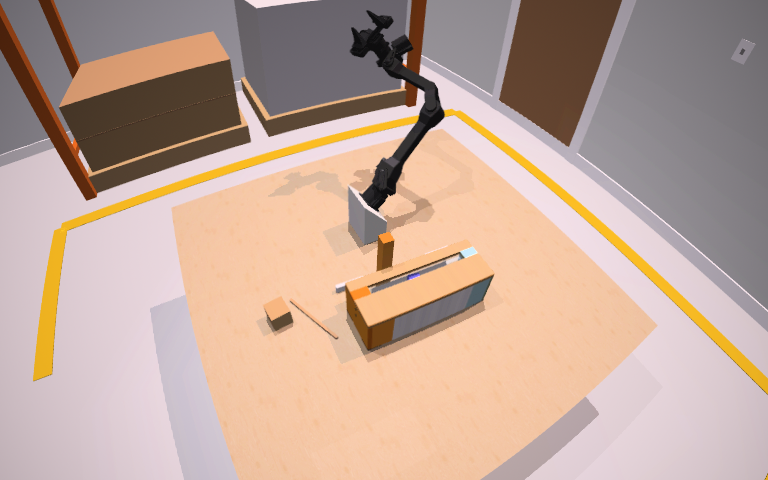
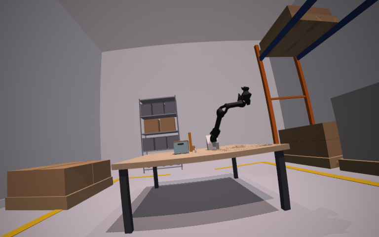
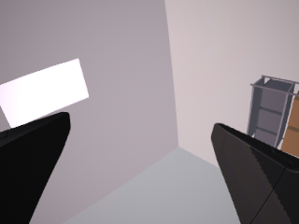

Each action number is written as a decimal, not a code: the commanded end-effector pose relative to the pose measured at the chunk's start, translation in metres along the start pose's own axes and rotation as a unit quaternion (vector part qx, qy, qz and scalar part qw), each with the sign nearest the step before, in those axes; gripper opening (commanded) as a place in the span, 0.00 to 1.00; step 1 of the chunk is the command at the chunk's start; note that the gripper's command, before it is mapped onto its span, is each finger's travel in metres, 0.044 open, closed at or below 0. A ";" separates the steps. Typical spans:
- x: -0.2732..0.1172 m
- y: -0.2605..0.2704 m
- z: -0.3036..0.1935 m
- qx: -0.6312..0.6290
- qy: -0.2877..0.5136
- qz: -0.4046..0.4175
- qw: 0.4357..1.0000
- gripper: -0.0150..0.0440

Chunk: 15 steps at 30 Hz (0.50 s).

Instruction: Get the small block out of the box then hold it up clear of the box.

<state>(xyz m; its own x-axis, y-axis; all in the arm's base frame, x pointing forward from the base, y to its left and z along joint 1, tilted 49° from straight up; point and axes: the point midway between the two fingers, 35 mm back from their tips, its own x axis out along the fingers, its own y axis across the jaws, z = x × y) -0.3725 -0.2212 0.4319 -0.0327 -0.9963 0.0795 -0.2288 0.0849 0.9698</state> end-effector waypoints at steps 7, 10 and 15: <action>0.063 -0.044 0.005 0.020 0.026 -0.022 0.999 0.93; 0.100 -0.074 -0.004 0.043 0.049 -0.048 0.997 0.93; 0.157 -0.129 -0.033 0.051 0.092 -0.097 0.990 0.93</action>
<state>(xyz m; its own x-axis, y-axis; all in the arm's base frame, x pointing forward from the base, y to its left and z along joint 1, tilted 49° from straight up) -0.3413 -0.3541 0.3497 0.1351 -0.9907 -0.0155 -0.3188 -0.0583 0.9460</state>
